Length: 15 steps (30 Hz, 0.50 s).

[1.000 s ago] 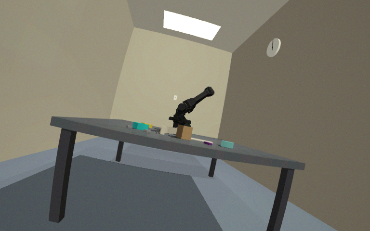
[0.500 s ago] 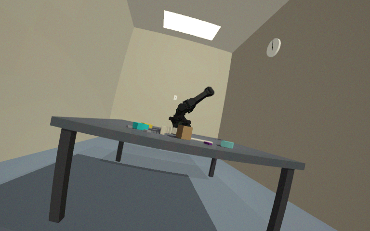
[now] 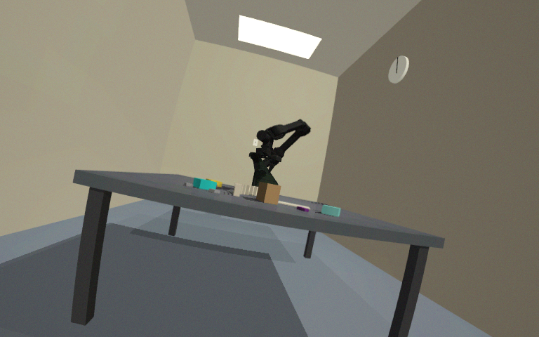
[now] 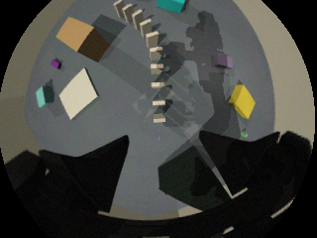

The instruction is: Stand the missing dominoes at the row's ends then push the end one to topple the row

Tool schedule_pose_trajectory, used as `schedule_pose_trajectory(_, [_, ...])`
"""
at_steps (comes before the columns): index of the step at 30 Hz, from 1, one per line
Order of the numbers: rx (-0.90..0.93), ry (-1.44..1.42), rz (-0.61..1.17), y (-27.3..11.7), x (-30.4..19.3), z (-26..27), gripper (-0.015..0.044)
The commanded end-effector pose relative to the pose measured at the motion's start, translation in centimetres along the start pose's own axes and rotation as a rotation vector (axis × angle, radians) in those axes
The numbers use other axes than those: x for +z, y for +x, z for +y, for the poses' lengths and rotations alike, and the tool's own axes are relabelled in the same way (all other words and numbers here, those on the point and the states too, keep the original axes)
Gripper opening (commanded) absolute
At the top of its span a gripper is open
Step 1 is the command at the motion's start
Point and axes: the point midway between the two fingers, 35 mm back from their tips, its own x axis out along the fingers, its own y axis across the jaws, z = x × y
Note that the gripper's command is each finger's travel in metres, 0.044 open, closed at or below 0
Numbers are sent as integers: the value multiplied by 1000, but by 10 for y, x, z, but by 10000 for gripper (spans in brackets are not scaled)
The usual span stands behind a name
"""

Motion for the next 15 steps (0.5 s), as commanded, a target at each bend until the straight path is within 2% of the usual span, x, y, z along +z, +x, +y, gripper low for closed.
schedule_pose_trajectory(1, [-3, -10, 1, -25, -5, 0, 440])
schedule_pose_trajectory(3, [-3, -10, 1, -25, -5, 0, 440])
schedule_pose_trajectory(5, [-3, -83, 1, -22, -6, 1, 387])
schedule_pose_trajectory(15, [2, -1187, 3, 24, -33, 1, 125])
